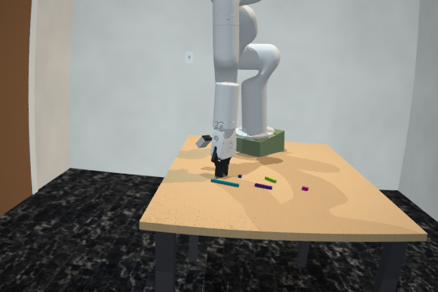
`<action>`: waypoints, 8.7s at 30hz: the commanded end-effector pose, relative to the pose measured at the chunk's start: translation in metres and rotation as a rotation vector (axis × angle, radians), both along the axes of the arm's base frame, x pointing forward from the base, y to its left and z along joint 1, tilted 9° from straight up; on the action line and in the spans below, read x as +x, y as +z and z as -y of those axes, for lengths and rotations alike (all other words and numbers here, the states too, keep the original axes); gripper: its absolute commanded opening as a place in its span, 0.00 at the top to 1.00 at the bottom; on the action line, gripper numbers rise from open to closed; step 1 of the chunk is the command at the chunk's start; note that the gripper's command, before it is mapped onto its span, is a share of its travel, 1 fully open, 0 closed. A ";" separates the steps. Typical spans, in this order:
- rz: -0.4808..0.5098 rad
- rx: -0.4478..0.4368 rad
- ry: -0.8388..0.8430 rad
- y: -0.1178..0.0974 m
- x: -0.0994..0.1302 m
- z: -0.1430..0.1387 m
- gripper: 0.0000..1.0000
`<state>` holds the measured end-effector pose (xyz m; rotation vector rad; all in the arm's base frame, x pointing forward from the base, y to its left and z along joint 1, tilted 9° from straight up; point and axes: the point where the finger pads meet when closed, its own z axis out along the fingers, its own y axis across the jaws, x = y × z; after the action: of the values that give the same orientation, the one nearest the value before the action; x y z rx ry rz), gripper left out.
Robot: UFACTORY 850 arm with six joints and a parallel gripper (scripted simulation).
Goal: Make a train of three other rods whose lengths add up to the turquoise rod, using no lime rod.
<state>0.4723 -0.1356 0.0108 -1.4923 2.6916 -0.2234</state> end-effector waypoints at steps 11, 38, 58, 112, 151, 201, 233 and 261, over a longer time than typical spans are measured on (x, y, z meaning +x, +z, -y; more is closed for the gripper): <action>0.009 -0.001 0.001 0.000 0.000 0.000 0.76; 0.009 -0.001 0.001 0.000 0.000 0.000 0.96; 0.009 -0.001 0.001 0.000 0.000 0.000 0.96; 0.009 -0.001 0.001 0.046 -0.005 -0.005 0.96; 0.009 -0.001 0.001 0.099 -0.012 -0.010 0.96; 0.005 -0.005 0.034 0.042 0.006 -0.093 0.96; 0.005 -0.005 0.034 0.005 0.010 -0.090 0.96; 0.005 -0.005 0.034 0.005 0.010 -0.090 0.96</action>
<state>0.4822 -0.0458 0.0156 -1.5402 2.6699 -0.2221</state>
